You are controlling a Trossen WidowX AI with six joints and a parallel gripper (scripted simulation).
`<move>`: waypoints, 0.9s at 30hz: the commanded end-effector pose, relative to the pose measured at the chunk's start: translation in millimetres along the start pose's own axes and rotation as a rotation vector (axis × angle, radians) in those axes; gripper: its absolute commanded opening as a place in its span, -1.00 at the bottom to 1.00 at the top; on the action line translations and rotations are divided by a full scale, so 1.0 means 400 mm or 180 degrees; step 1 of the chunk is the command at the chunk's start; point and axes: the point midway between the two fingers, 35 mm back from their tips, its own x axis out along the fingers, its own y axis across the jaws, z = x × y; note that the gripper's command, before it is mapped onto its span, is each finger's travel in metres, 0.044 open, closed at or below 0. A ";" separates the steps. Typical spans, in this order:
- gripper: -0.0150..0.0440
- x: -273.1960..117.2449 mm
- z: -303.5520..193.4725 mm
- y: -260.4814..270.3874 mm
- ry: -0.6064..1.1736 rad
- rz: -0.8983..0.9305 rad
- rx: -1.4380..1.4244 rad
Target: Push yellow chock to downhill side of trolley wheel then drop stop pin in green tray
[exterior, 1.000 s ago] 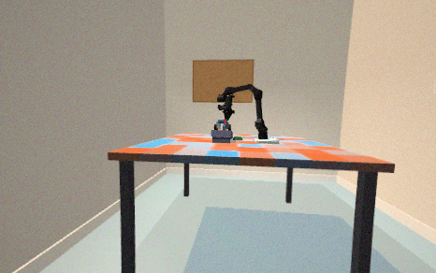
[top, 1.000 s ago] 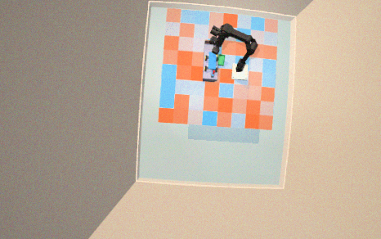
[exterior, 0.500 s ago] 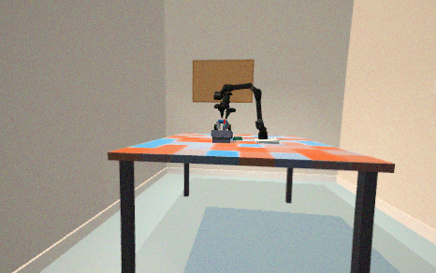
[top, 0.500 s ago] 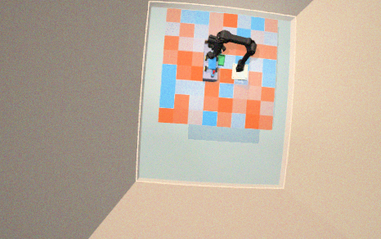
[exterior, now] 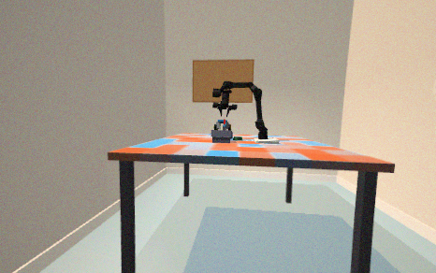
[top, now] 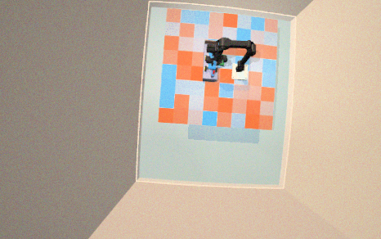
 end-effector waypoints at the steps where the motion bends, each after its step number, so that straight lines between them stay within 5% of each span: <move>1: 0.15 0.003 -0.058 -0.001 0.0097 -0.0053 0.0476; 27: 0.15 0.059 -0.080 -0.003 0.0125 -0.0076 0.0643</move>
